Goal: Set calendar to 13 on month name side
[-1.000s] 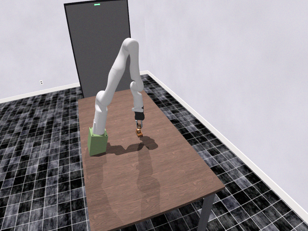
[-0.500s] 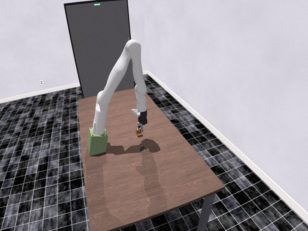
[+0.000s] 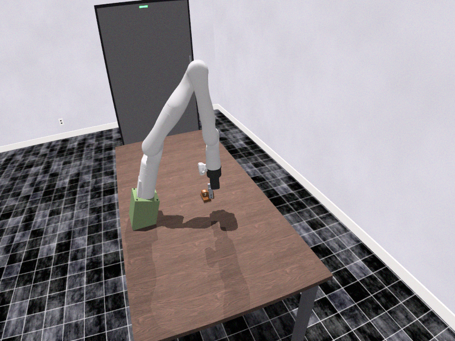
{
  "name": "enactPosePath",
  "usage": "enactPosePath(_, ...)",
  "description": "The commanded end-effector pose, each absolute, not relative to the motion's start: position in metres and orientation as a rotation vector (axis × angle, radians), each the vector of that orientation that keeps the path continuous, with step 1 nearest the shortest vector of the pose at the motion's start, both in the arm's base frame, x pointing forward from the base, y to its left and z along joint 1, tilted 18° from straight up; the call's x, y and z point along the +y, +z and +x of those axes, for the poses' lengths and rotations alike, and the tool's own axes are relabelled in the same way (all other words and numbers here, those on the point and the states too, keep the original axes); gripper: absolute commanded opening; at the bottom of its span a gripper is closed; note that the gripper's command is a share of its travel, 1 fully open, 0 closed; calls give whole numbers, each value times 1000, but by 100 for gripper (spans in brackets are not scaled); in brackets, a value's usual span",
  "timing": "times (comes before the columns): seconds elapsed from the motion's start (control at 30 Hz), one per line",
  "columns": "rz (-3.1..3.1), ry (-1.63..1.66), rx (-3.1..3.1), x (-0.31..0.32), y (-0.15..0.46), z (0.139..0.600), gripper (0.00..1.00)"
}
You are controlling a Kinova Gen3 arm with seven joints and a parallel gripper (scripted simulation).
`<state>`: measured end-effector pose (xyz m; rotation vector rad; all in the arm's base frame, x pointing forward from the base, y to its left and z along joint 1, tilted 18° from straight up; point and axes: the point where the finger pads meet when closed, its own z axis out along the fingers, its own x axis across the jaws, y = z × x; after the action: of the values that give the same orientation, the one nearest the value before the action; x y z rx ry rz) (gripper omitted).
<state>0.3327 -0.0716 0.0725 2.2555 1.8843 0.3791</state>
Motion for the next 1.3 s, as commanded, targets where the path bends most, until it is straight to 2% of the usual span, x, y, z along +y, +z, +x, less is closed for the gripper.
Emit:
enactPosePath(0.0,2326,399,1802,-90,72,330,60)
enactPosePath(0.8,2336,402,1790,-91,68,332,60)
enactPosePath(1.27,2336,402,1790,-90,16,349,60)
